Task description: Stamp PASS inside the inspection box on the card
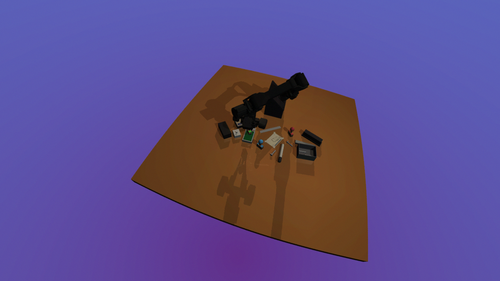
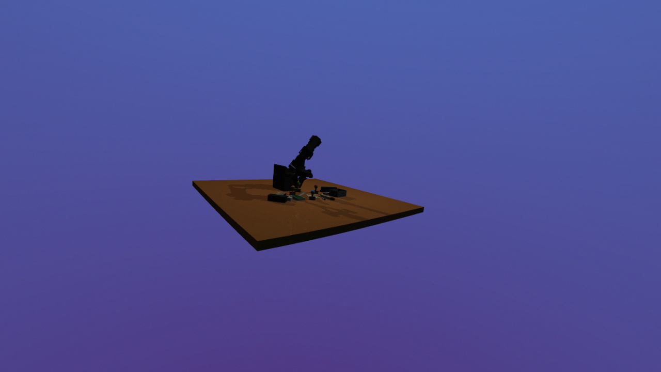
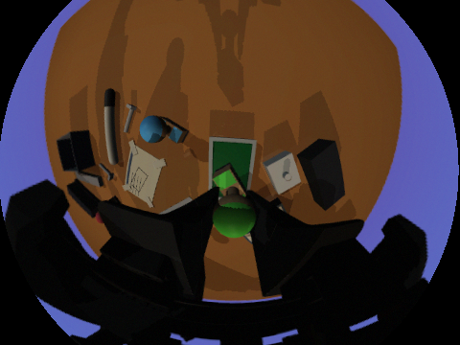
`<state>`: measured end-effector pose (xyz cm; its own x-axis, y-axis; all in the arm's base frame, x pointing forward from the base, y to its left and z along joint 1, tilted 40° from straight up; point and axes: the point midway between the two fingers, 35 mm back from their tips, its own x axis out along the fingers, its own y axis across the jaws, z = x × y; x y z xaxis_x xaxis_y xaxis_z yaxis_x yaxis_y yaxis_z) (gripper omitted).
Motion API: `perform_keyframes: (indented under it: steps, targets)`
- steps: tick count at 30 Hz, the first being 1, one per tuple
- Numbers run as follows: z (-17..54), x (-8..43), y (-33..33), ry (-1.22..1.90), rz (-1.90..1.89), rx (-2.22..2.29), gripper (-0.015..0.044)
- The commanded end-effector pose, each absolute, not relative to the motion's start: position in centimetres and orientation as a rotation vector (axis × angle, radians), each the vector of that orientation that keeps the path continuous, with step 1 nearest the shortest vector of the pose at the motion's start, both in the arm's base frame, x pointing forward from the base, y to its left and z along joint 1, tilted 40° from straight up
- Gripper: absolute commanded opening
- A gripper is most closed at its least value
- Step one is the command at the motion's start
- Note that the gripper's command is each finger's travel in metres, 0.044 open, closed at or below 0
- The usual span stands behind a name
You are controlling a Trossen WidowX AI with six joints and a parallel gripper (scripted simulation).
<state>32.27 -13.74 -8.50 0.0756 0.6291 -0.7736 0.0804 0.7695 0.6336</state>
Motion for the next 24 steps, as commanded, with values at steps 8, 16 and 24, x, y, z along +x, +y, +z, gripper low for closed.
perform_keyframes:
  steps: [8,16,24]
  targets:
    - [-9.0,32.4,-13.3,1.454,0.45,0.619,0.0]
    - [-9.4,32.4,-12.9,1.454,0.451,0.619,0.0]
    - [-9.8,32.4,-12.6,1.454,0.452,0.619,0.0]
